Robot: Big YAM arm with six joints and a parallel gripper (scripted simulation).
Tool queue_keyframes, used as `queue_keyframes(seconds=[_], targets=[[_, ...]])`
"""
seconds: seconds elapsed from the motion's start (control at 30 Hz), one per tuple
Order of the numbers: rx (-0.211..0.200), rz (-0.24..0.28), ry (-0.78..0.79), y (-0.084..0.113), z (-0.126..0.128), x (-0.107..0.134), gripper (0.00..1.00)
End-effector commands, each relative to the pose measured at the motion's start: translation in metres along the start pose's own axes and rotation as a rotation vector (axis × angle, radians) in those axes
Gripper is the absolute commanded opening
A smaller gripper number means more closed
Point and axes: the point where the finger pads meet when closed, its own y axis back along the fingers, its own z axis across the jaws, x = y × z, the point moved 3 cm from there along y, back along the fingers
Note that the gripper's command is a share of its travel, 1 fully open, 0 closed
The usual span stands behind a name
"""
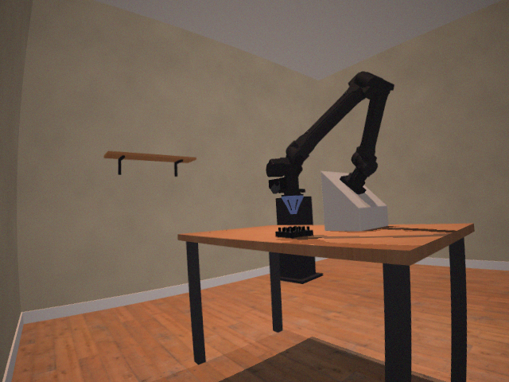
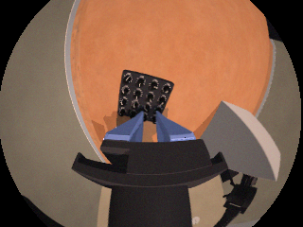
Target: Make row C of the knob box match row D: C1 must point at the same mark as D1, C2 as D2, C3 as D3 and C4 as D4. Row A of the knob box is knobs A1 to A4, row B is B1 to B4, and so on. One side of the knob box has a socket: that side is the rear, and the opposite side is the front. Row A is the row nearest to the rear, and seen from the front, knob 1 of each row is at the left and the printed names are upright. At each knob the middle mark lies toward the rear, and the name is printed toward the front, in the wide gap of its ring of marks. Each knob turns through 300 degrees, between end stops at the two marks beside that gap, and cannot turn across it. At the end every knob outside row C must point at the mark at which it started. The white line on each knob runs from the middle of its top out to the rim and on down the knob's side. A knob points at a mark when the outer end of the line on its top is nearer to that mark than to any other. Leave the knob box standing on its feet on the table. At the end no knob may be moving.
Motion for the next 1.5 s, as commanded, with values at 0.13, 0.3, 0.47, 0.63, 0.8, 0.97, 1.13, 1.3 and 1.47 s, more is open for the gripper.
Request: queue_keyframes(seconds=[0.13, 0.3, 0.47, 0.63, 0.8, 0.97, 1.13, 1.3, 1.47], targets=[[-0.007, -0.007, -0.037, 0.003, 0.003, -0.006, 0.2], [-0.007, -0.007, -0.037, 0.003, 0.003, -0.006, 0.2], [-0.007, -0.007, -0.037, 0.003, 0.003, -0.006, 0.2], [-0.007, -0.007, -0.037, 0.003, 0.003, -0.006, 0.2], [-0.007, -0.007, -0.037, 0.003, 0.003, -0.006, 0.2], [-0.006, -0.007, -0.036, 0.003, 0.002, -0.006, 0.2], [-0.005, -0.008, -0.029, 0.0, 0.003, -0.006, 0.2], [0.005, -0.006, -0.016, -0.007, 0.001, -0.001, 0.2], [0.008, -0.003, -0.019, -0.011, -0.001, -0.001, 0.2]])
